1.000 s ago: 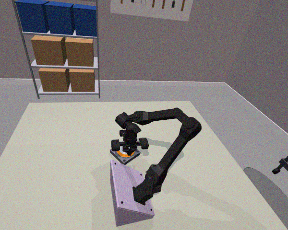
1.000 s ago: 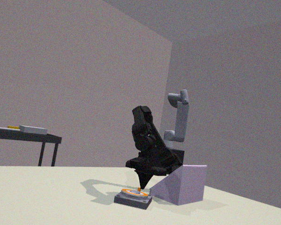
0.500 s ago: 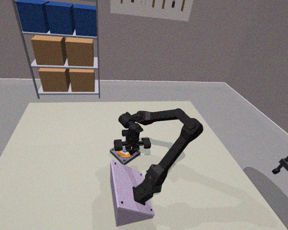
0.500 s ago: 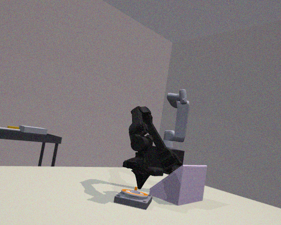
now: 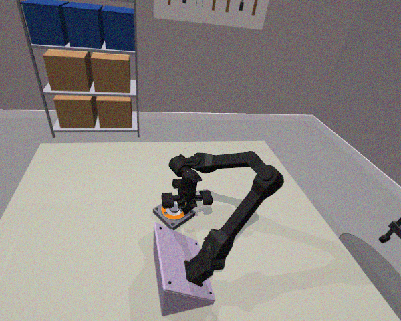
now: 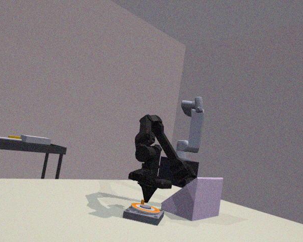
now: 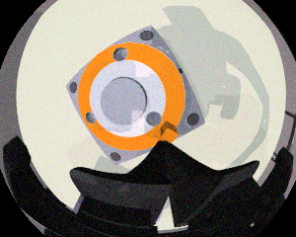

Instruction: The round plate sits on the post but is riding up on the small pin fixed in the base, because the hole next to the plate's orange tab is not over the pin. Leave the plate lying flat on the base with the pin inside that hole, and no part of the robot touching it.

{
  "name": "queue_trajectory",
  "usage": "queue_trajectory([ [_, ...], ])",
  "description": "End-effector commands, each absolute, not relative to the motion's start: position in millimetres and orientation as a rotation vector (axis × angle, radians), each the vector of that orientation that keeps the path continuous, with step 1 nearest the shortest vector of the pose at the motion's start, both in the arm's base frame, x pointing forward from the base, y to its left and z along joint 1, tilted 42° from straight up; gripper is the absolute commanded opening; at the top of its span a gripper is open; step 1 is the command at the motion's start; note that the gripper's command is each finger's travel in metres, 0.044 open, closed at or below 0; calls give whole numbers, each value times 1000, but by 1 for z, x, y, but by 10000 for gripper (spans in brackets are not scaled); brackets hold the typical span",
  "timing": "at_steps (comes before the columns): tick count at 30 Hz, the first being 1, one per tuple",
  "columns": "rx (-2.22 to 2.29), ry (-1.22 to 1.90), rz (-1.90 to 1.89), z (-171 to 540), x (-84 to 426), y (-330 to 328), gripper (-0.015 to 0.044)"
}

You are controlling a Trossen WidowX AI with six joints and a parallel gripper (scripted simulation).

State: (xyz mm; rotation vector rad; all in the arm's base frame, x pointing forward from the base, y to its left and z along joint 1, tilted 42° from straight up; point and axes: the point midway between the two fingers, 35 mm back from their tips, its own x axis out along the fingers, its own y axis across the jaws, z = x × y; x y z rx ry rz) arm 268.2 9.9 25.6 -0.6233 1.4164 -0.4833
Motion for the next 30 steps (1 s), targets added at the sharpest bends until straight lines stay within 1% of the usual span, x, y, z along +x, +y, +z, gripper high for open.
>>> queue_trajectory([
  [1, -622, 1409, -489, 31, 275, 7, 0],
  [30, -621, 1407, -489, 42, 304, 6, 0],
])
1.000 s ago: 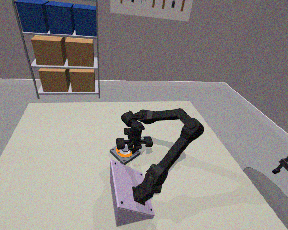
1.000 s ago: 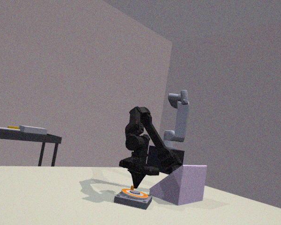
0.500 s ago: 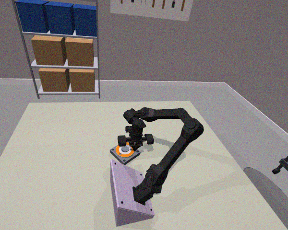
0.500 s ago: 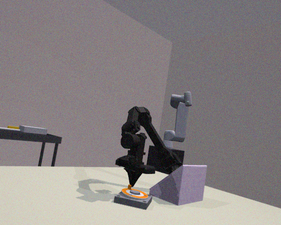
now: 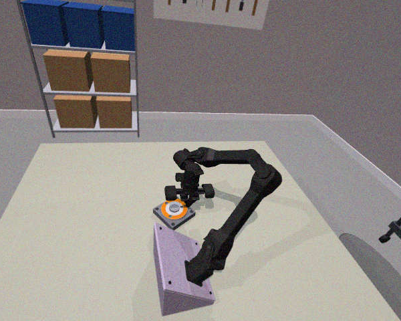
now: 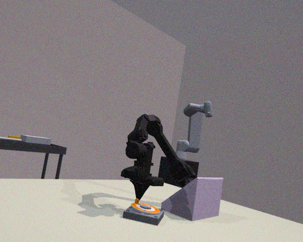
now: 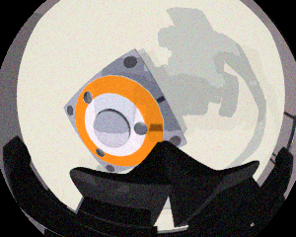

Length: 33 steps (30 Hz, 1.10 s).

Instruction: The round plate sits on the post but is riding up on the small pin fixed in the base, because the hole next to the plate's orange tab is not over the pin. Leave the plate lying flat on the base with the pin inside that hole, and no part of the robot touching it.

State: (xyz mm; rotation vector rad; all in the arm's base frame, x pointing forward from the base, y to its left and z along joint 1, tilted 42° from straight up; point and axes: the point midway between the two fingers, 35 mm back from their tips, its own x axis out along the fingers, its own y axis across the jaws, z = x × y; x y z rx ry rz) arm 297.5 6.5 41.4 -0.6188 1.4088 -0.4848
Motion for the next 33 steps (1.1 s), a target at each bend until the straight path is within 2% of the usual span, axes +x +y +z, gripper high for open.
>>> queue_trajectory([
  [1, -621, 1407, -489, 42, 305, 6, 0],
  [23, -621, 1406, -489, 42, 319, 9, 0],
  [33, -620, 1407, -488, 72, 311, 37, 0],
])
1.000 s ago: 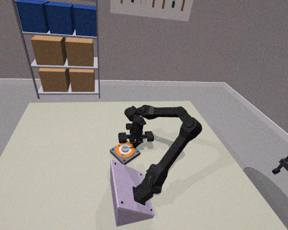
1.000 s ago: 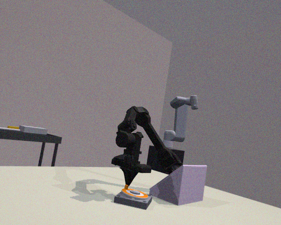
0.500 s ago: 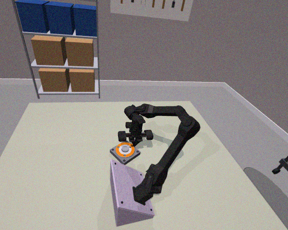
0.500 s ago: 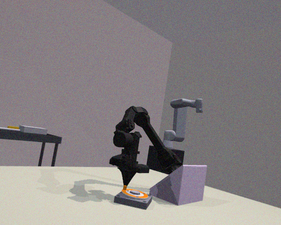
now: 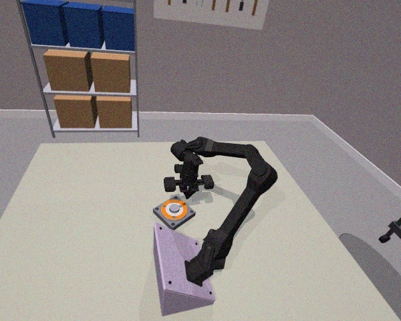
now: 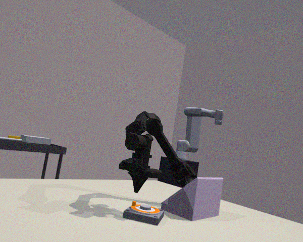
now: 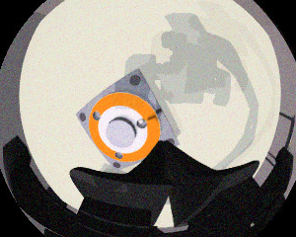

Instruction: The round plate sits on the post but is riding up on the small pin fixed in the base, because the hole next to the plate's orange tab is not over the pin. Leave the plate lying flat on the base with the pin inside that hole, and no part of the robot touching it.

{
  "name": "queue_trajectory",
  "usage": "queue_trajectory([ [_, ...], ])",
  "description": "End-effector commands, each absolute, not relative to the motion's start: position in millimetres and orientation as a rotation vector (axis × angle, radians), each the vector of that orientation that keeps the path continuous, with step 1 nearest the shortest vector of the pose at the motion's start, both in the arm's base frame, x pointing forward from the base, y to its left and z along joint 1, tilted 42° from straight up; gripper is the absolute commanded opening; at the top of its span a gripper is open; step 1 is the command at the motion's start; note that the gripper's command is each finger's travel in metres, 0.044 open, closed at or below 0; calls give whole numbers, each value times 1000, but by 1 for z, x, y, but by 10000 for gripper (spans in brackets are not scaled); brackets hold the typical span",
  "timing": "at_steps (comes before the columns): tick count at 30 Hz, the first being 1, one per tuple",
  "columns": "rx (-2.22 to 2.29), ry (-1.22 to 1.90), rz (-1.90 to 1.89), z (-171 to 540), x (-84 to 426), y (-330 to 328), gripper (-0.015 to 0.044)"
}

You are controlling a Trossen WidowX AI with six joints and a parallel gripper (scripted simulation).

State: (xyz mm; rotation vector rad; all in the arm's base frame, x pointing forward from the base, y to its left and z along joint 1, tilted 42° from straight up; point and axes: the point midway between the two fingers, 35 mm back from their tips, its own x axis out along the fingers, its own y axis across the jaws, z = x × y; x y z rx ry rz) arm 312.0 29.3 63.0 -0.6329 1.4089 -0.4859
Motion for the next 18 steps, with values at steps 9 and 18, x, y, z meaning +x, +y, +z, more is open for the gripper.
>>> queue_trajectory([
  [9, -633, 1406, -484, 66, 312, 32, 0],
  [18, -633, 1406, -484, 66, 312, 32, 0],
])
